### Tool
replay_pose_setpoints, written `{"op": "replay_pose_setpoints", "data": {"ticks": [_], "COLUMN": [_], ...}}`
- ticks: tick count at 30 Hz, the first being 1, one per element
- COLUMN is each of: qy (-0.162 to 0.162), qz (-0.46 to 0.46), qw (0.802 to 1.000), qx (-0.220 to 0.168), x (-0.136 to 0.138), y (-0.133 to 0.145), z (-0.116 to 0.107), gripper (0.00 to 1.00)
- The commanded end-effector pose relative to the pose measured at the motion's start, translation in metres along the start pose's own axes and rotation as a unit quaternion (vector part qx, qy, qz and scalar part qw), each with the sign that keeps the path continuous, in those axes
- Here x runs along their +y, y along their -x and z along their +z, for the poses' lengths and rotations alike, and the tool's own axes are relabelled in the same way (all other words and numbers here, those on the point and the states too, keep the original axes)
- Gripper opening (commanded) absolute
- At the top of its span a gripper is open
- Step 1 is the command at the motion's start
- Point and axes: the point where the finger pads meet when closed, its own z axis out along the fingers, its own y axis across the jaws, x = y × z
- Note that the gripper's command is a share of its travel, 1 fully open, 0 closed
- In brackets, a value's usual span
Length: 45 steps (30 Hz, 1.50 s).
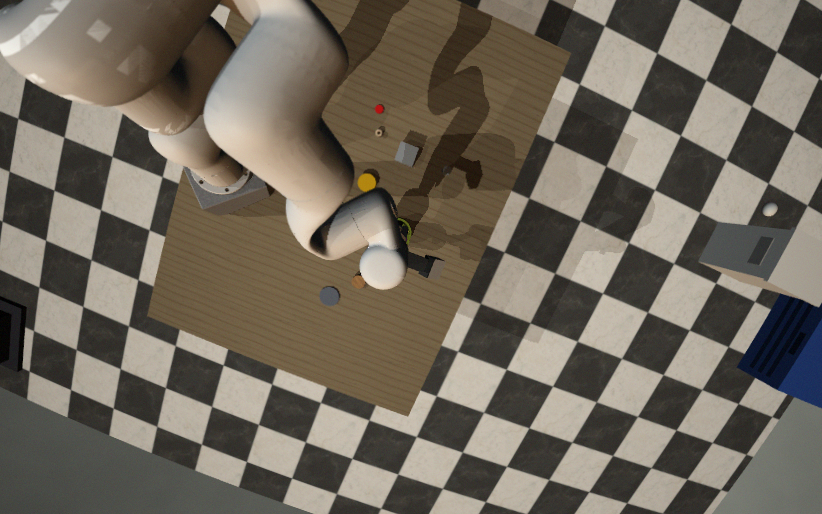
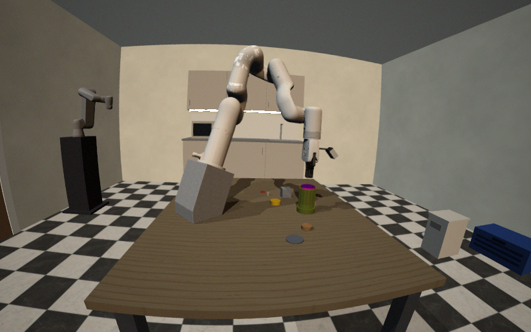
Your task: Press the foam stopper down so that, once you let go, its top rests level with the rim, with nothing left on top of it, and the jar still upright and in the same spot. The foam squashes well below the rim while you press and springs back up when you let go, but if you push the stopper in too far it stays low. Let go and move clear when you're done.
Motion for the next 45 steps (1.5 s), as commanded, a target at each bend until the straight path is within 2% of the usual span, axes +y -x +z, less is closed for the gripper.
{"op": "replay_pose_setpoints", "data": {"ticks": [1,12,22,45], "qy": [0.000,0.000,0.000,0.000], "qz": [0.000,0.000,0.000,0.000], "qw": [1.000,1.000,1.000,1.000], "qx": [0.002,0.002,0.002,0.002], "x": [0.000,0.000,0.000,0.000], "y": [-0.001,-0.001,-0.001,-0.001], "z": [0.003,0.012,0.036,0.038], "gripper": [0.00,0.00,0.00,0.00]}}
